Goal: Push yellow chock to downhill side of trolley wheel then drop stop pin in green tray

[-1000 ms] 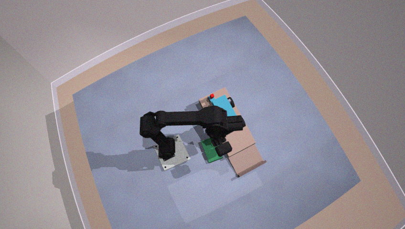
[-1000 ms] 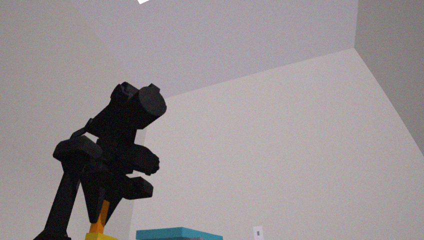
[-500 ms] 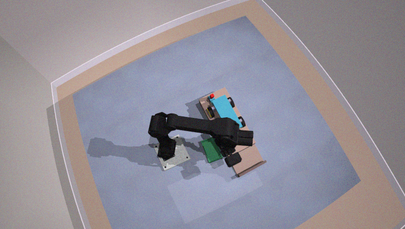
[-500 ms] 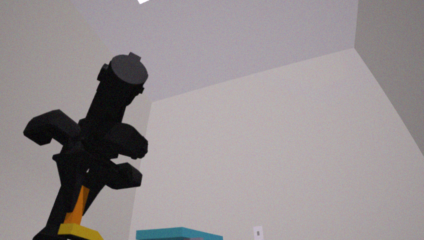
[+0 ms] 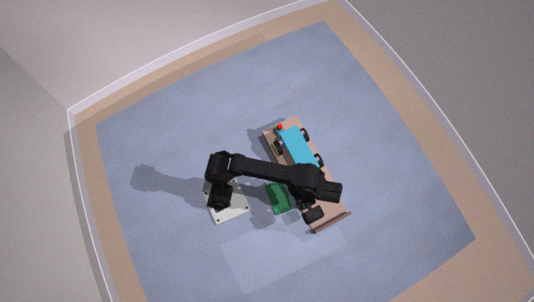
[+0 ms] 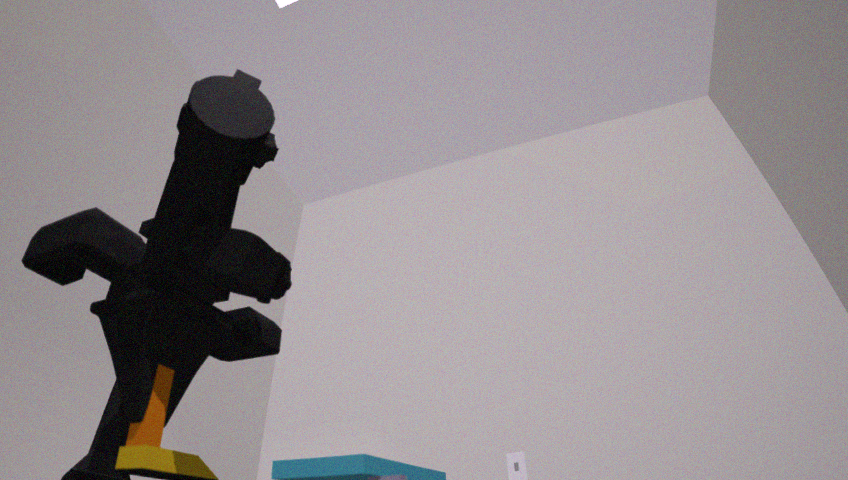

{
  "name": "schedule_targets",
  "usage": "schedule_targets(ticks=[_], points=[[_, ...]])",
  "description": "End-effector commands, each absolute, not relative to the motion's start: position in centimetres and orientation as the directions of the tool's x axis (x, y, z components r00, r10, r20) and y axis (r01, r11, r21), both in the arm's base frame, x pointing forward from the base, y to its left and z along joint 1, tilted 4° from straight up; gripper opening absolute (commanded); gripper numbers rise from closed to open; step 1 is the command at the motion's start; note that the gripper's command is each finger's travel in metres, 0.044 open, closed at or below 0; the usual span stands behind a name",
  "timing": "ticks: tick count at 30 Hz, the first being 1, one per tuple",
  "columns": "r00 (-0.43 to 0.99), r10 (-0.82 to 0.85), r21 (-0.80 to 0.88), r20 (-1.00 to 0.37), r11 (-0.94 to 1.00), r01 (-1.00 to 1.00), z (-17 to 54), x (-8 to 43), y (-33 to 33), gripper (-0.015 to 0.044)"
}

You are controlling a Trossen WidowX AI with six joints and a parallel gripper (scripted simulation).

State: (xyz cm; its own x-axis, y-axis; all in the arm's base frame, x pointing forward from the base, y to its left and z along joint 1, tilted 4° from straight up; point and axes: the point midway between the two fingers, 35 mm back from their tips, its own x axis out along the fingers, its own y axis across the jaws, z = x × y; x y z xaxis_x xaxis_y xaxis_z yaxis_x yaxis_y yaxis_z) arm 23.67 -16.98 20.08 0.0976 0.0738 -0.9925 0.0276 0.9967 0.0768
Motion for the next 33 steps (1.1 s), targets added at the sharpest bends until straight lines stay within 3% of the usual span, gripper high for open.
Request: schedule_targets(ticks=[1, 33], points=[[0.102, 0.082, 0.085, -0.991, 0.996, 0.027, 20.0, 24.8, -17.1, 0.0000], [0.103, 0.083, 0.086, -0.991, 0.996, 0.027, 14.2, 26.8, -16.9, 0.0000]])
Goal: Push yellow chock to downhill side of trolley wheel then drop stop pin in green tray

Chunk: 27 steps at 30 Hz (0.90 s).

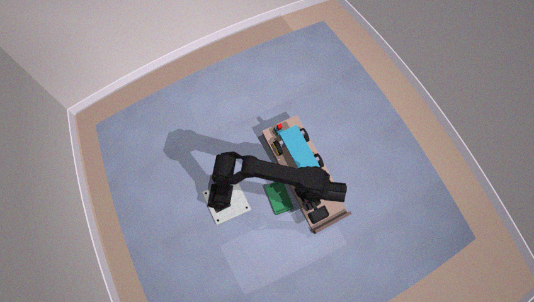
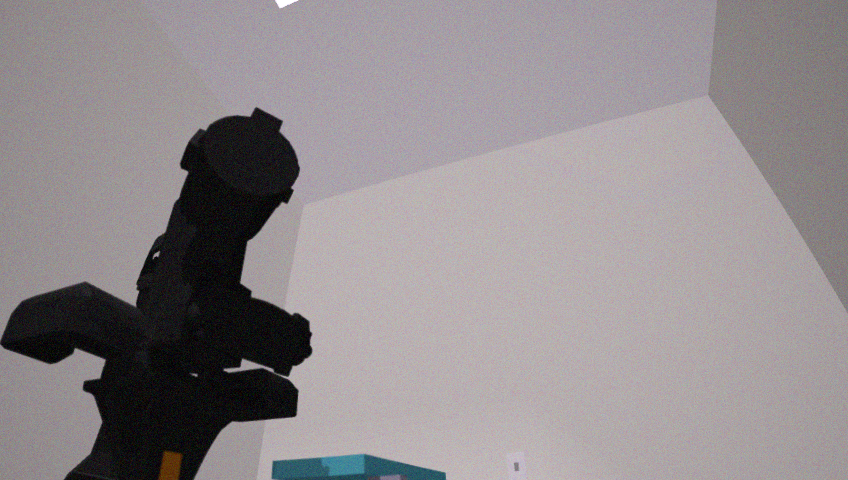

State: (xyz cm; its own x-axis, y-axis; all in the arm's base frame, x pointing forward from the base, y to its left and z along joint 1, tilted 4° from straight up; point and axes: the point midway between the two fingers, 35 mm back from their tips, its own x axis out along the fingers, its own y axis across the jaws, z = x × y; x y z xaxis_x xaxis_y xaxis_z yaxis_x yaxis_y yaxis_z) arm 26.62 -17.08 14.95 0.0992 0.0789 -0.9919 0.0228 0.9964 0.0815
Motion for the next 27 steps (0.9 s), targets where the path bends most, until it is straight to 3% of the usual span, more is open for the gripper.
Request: schedule_targets(ticks=[1, 27], points=[[0.103, 0.083, 0.086, -0.991, 0.996, 0.027, 13.9, 26.8, -16.8, 0.0000], [0.103, 0.084, 0.087, -0.991, 0.996, 0.027, 13.6, 26.8, -15.4, 0.0000]])
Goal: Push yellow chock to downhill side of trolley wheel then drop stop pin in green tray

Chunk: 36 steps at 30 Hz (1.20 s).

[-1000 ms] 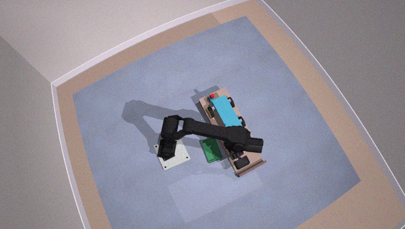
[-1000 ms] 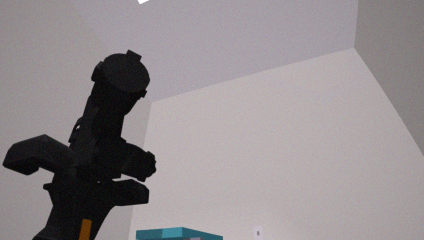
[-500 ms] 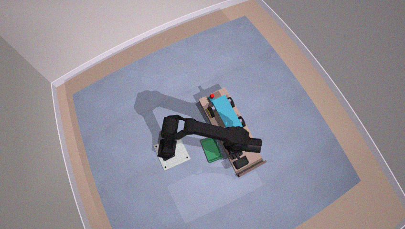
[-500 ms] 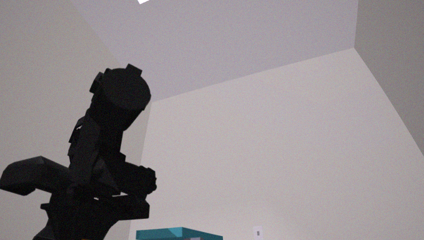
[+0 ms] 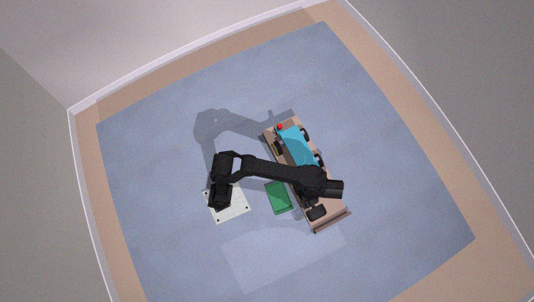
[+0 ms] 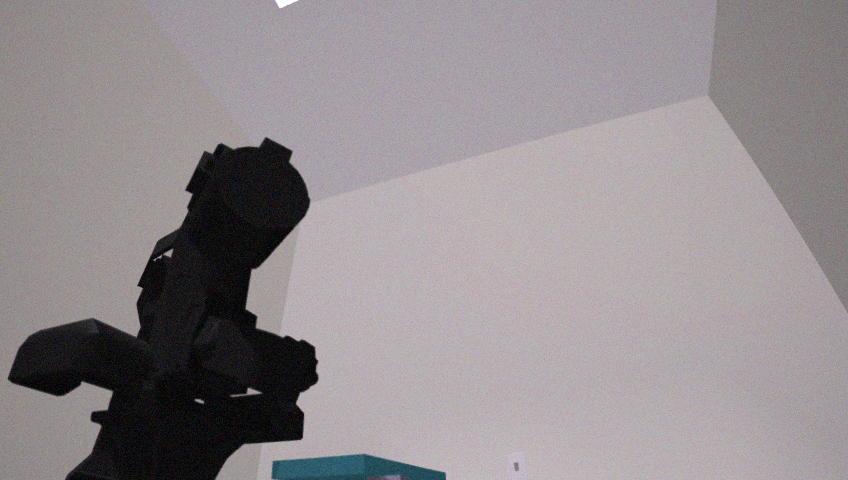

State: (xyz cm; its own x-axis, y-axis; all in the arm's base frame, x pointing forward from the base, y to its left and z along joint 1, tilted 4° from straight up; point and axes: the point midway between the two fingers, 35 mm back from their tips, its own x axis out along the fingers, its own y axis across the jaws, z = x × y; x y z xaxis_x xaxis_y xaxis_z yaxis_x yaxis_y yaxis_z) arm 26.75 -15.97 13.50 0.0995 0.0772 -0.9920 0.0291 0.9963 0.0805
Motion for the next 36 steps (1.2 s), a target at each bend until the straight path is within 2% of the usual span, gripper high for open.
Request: schedule_targets(ticks=[1, 36], points=[[0.103, 0.084, 0.088, -0.991, 0.996, 0.027, 13.6, 26.8, -15.4, 0.0000], [0.104, 0.086, 0.089, -0.991, 0.996, 0.027, 13.7, 26.7, -13.6, 0.0000]])
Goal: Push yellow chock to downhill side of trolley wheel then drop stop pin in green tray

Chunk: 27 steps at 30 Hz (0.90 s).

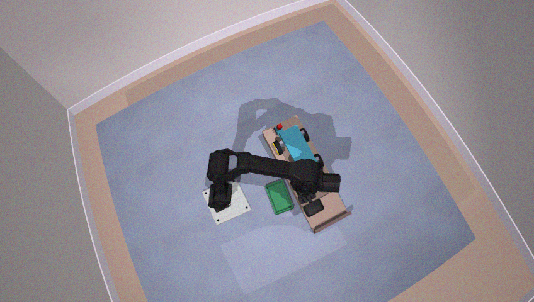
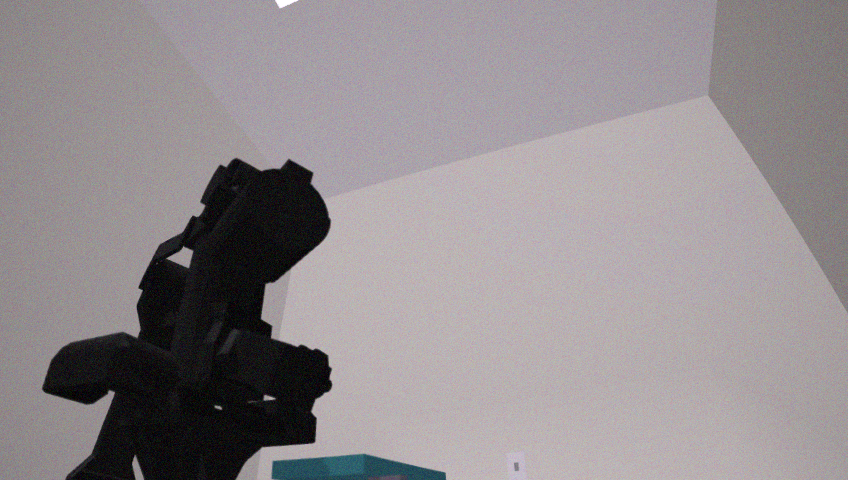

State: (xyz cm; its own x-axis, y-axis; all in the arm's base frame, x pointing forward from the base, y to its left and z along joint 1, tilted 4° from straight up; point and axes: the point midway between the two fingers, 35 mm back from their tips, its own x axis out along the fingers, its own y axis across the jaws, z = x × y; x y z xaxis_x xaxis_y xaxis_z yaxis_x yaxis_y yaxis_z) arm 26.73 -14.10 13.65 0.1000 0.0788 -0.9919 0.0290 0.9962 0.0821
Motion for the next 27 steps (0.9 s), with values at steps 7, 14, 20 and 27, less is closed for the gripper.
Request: schedule_targets(ticks=[7, 14, 20, 27], points=[[0.104, 0.086, 0.090, -0.991, 0.996, 0.027, 13.8, 26.7, -13.2, 0.0000], [0.104, 0.087, 0.090, -0.991, 0.996, 0.027, 13.8, 26.8, -12.8, 0.0000], [0.104, 0.087, 0.090, -0.991, 0.996, 0.027, 13.8, 26.8, -12.5, 0.0000], [0.100, 0.077, 0.080, -0.992, 0.996, 0.030, 13.8, 26.7, -13.0, 0.0000]])
